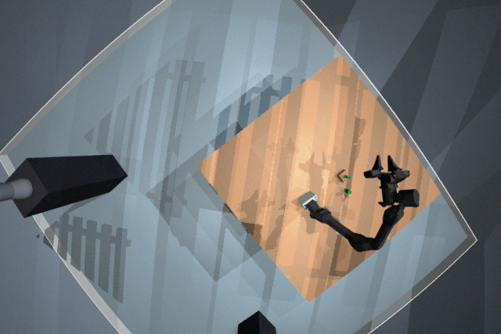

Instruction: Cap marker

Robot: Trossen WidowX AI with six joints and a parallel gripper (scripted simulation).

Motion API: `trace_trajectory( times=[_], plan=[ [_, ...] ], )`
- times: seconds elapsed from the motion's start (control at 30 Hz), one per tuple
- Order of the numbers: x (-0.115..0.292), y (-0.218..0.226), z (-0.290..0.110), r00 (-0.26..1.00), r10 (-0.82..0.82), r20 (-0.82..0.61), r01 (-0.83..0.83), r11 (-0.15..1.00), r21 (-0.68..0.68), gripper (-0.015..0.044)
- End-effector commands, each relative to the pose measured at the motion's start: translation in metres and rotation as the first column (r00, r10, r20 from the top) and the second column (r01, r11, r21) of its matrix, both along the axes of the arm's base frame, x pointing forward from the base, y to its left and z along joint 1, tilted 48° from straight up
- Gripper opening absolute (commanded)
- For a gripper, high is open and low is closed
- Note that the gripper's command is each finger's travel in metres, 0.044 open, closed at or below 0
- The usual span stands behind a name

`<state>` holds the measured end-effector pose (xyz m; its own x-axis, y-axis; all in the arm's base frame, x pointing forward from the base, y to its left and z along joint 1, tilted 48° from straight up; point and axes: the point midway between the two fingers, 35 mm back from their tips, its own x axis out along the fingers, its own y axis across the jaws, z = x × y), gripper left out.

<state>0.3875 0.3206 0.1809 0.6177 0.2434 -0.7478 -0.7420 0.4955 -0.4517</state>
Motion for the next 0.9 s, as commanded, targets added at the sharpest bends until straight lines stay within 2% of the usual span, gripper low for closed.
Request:
trace_trajectory(
  times=[0.0, 0.3, 0.6, 0.73, 0.87],
  plan=[
    [0.004, -0.065, -0.020, 0.994, -0.095, -0.048, 0.085, 0.981, -0.175, 0.0246],
    [-0.019, -0.215, -0.047, 0.934, -0.317, -0.165, 0.179, 0.815, -0.551, 0.0246],
    [-0.090, -0.346, -0.047, 0.799, -0.517, -0.307, 0.044, 0.559, -0.828, 0.0246],
    [-0.126, -0.380, -0.045, 0.730, -0.578, -0.364, -0.061, 0.476, -0.878, 0.0246],
    [-0.128, -0.381, -0.045, 0.726, -0.581, -0.367, -0.067, 0.472, -0.879, 0.0246]
  ],
)
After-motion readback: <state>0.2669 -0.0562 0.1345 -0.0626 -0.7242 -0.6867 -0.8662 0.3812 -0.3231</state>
